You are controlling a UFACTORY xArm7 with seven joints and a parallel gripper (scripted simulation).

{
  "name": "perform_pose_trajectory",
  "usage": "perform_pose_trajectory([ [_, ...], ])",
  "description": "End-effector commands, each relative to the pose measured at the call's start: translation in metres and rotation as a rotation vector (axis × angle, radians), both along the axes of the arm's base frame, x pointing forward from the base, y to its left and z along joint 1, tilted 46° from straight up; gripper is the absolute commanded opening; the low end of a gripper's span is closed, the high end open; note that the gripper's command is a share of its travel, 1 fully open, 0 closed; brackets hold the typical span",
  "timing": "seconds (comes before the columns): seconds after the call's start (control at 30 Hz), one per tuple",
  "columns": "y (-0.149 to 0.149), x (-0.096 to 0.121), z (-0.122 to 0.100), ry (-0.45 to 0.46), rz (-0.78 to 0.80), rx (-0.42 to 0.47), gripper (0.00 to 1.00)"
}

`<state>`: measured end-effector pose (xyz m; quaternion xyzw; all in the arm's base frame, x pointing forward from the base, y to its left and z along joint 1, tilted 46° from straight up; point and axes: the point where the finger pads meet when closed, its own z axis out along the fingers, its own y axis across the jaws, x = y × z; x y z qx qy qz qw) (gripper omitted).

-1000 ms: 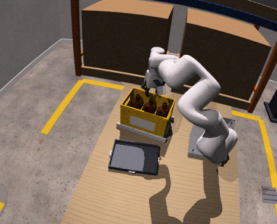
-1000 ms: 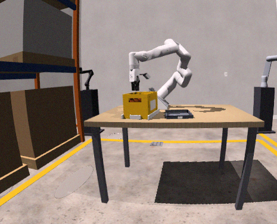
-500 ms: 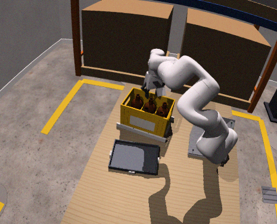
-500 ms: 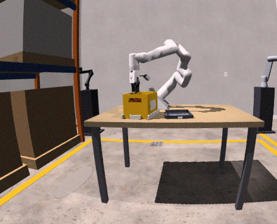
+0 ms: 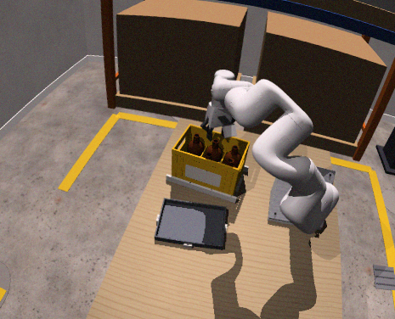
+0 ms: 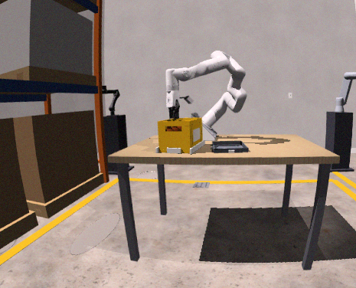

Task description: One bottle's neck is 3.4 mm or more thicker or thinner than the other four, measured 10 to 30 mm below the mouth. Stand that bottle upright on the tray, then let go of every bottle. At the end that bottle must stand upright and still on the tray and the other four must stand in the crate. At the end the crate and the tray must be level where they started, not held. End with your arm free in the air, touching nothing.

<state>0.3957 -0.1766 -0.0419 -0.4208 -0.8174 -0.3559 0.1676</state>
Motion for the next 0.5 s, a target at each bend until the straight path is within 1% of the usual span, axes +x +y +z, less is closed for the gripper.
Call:
perform_pose_trajectory([
  [0.0, -0.0025, 0.0004, 0.0009, -0.002, -0.003, -0.004, 0.65],
  [0.47, -0.0032, 0.0010, 0.0001, -0.002, -0.003, -0.004, 0.65],
])
